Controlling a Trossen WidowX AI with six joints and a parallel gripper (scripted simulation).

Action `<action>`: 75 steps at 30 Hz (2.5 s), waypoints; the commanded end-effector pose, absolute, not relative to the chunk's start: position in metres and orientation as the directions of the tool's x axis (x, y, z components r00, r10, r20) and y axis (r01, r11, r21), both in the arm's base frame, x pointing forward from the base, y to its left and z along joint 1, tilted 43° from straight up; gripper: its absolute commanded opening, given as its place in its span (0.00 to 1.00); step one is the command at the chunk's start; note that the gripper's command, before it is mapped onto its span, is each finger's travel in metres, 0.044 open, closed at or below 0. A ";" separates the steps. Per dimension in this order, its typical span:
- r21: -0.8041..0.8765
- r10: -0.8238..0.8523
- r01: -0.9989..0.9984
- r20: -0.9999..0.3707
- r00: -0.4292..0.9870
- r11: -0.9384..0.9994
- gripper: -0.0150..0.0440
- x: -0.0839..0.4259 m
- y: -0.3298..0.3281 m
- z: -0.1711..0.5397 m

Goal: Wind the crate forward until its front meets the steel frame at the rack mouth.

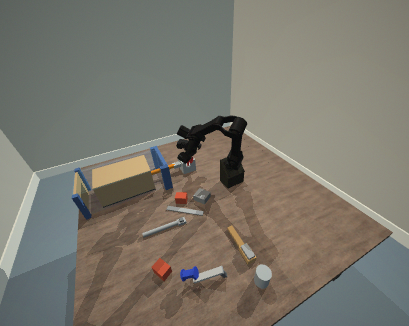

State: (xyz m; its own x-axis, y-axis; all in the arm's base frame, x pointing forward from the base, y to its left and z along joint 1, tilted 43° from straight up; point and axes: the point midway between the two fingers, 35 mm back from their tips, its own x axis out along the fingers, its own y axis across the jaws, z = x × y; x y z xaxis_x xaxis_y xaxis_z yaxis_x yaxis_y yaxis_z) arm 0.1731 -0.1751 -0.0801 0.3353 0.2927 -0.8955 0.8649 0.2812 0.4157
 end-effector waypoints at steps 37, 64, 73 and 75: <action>0.386 0.303 0.883 -0.903 0.303 0.267 0.25 0.118 -0.166 -0.086; 0.384 0.302 0.884 -0.904 0.301 0.268 0.25 0.089 -0.171 -0.095; 0.383 0.302 0.884 -0.905 0.300 0.268 0.25 0.080 -0.174 -0.099; 0.383 0.302 0.884 -0.905 0.300 0.268 0.25 0.079 -0.175 -0.100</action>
State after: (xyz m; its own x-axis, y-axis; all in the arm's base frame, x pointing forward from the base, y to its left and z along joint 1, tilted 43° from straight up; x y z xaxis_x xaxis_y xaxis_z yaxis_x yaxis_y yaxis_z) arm 0.0882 -0.1715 -0.0921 0.3344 0.3078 -0.8908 0.8718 0.2580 0.4164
